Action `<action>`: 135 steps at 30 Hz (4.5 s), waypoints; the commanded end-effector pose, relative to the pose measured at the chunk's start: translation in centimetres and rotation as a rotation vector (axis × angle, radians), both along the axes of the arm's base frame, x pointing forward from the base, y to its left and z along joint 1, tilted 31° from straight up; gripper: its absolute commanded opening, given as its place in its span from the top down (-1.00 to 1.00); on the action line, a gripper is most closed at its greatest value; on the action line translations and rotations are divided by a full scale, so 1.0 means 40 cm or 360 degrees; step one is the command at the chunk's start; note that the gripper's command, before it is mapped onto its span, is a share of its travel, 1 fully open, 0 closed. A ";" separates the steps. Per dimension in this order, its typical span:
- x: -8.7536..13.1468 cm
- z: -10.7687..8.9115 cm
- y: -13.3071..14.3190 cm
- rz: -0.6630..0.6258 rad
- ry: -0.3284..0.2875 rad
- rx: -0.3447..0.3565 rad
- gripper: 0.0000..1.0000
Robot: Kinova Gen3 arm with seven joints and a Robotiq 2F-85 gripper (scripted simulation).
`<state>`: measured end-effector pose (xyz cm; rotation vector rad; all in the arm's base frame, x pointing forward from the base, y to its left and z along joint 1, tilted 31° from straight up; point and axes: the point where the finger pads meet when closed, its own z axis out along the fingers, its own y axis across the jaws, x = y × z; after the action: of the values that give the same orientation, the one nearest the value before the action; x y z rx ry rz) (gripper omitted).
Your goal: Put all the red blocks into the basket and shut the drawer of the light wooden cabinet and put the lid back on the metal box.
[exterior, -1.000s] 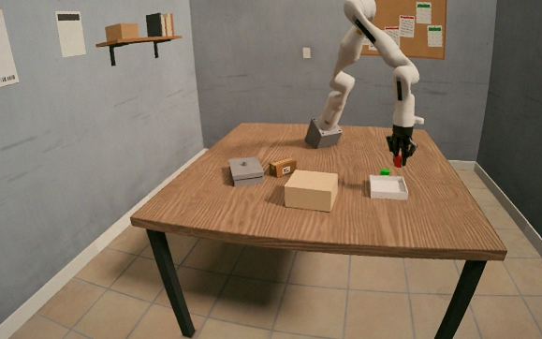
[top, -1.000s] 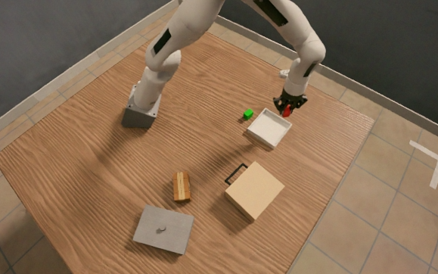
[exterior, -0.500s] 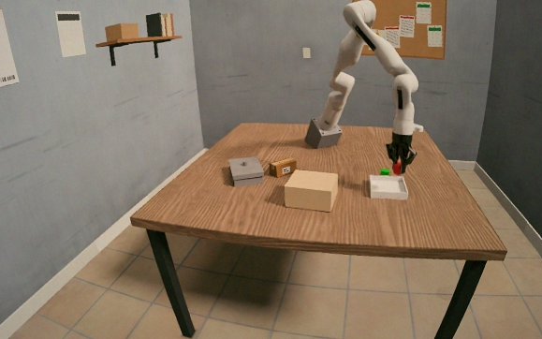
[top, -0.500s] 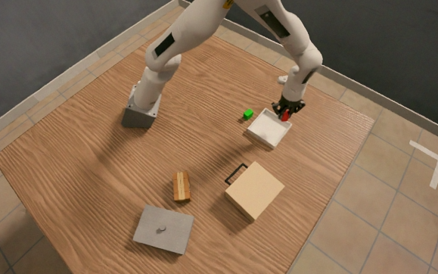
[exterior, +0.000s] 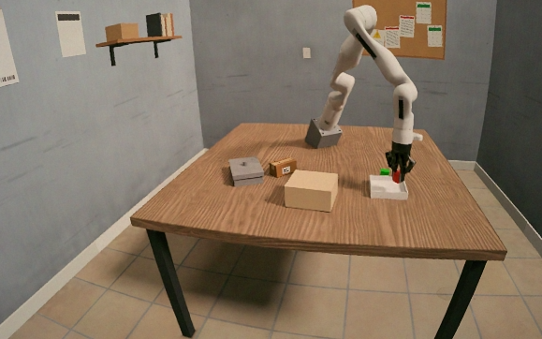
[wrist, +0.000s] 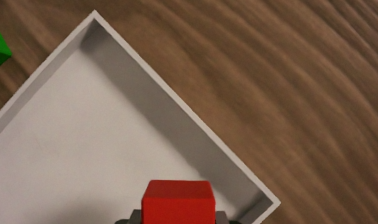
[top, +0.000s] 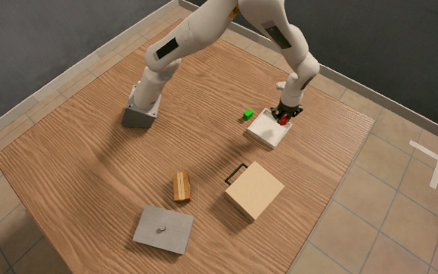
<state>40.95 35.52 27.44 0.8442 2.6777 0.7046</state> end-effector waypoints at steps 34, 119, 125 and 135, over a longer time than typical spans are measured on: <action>0.031 -0.100 0.053 0.0010 0.0009 0.0006 0.80; 0.032 -0.101 0.054 0.0010 0.0009 0.0006 -0.23; 0.026 -0.090 0.048 0.0011 0.0010 0.0005 -0.23; 0.006 -0.043 0.027 0.0011 0.0010 0.0005 -0.23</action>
<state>41.26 37.41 24.83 0.8394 2.6946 0.7162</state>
